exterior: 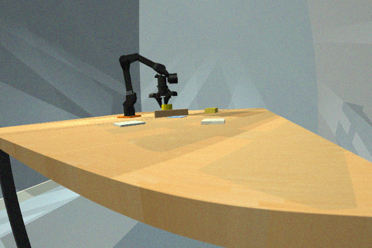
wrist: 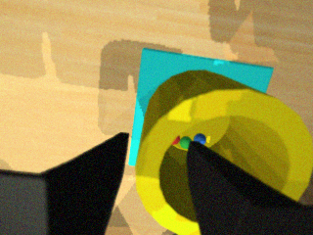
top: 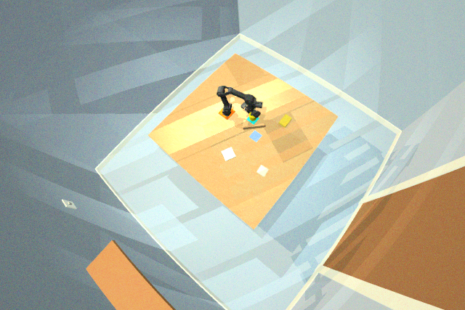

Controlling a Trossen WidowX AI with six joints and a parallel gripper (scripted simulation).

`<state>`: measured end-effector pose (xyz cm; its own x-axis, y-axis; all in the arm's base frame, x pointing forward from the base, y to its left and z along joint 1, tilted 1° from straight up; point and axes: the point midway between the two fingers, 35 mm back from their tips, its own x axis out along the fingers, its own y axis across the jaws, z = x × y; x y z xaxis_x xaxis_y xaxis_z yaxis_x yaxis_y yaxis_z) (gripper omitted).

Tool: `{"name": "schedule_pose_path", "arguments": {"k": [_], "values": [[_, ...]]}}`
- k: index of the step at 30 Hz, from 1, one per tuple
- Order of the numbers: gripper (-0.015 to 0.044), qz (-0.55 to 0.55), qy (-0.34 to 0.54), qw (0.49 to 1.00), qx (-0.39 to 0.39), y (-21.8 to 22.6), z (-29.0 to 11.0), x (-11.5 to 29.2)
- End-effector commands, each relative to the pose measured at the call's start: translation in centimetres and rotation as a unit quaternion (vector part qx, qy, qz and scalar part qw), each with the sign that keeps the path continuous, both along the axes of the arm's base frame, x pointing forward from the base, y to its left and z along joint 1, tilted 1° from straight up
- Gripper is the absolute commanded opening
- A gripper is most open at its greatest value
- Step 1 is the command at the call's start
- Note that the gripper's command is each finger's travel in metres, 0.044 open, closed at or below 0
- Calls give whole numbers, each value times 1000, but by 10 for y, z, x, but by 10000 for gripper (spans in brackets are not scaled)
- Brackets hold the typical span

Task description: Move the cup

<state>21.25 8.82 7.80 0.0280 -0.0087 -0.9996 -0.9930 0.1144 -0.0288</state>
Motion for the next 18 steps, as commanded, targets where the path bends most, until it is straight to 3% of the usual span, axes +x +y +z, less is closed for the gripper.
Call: {"name": "schedule_pose_path", "arguments": {"k": [1, 18], "values": [[147, -1, -1, 1000, 0, 0, 5, 0], [147, -2, 0, 1000, -2, 1, 24, 1]]}}
